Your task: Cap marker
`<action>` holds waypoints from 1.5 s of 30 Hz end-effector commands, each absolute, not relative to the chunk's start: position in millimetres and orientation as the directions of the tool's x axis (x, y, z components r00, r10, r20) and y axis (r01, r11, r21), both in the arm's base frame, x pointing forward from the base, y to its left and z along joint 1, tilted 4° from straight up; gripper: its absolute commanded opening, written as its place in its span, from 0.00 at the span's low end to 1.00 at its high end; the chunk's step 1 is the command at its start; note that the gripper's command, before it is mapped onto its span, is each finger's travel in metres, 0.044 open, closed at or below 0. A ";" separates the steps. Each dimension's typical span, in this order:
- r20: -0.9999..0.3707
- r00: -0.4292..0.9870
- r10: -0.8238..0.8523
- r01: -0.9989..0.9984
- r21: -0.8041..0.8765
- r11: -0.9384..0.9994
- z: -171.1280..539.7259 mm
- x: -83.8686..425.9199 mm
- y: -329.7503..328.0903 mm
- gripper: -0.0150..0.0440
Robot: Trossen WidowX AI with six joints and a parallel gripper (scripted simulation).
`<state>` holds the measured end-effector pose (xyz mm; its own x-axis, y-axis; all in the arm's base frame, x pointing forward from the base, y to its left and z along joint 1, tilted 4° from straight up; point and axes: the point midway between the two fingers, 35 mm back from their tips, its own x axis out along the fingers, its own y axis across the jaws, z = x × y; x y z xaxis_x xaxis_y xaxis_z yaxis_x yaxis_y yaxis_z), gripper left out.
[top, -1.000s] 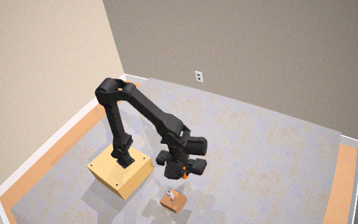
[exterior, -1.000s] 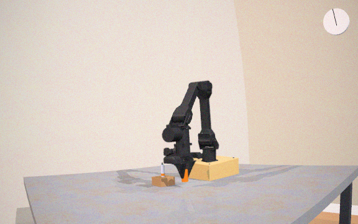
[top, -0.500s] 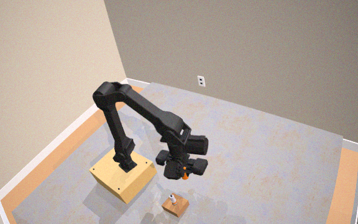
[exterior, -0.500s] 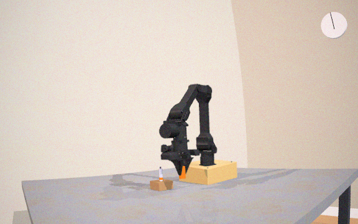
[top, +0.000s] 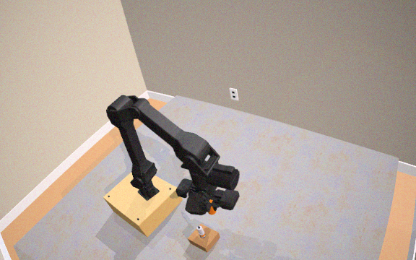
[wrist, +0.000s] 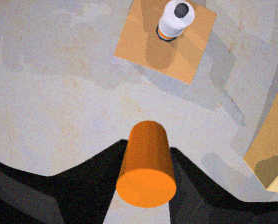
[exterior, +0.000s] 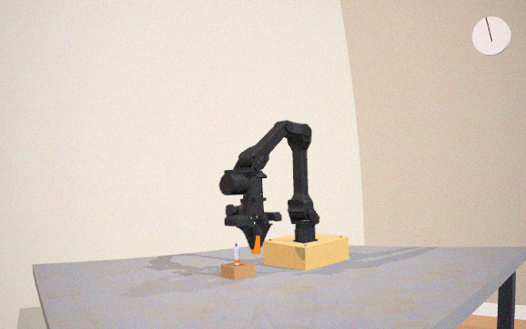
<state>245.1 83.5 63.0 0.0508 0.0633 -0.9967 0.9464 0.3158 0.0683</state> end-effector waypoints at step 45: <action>-0.996 0.059 0.065 0.945 0.076 0.319 88.5 267.1 1.4 0.25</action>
